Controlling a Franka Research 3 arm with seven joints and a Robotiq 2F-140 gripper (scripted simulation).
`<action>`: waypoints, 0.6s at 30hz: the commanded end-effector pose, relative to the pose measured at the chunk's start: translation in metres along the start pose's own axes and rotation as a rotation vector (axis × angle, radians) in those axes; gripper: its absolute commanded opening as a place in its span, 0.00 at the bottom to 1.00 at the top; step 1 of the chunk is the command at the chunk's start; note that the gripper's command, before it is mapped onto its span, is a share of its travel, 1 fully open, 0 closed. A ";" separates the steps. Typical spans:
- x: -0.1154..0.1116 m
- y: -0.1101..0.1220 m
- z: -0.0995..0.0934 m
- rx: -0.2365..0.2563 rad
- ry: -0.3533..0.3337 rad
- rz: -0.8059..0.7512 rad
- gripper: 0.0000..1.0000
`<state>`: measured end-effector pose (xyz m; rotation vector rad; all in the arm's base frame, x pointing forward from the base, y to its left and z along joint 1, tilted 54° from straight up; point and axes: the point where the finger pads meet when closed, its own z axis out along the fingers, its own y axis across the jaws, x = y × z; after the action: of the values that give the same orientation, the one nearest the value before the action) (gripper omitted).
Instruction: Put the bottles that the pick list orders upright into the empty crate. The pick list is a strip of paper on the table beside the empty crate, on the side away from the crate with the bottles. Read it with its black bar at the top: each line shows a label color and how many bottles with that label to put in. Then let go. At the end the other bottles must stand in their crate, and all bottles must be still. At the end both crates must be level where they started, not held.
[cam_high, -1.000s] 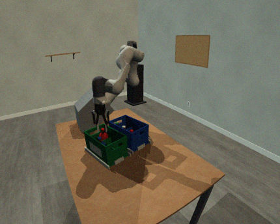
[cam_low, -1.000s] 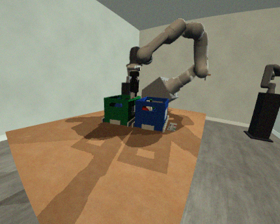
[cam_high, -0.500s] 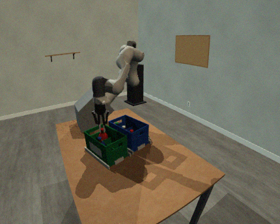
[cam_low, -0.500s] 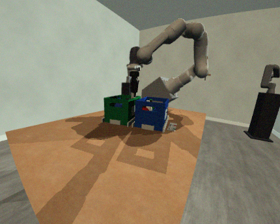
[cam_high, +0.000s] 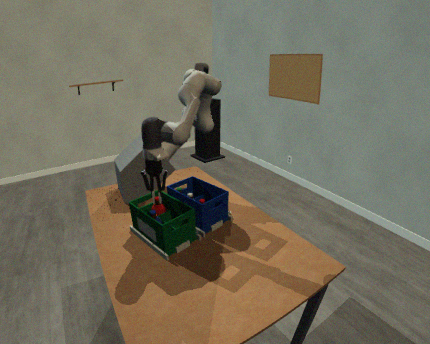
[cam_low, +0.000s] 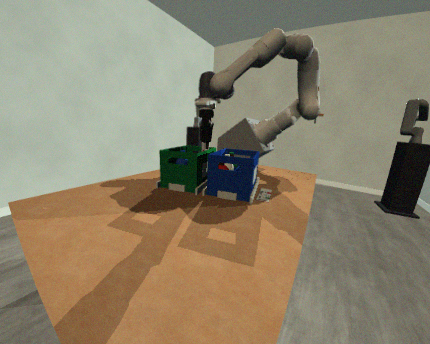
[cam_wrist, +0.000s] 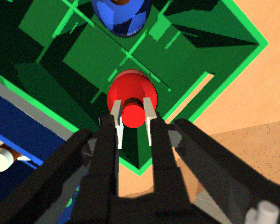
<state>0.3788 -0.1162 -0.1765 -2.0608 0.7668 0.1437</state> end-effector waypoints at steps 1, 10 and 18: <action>0.000 0.000 -0.001 0.000 0.001 -0.003 0.00; 0.000 0.000 -0.001 0.000 0.001 -0.003 0.00; 0.000 0.000 -0.008 0.000 0.001 -0.003 0.00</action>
<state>0.3785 -0.1156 -0.1754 -2.0591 0.7642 0.1454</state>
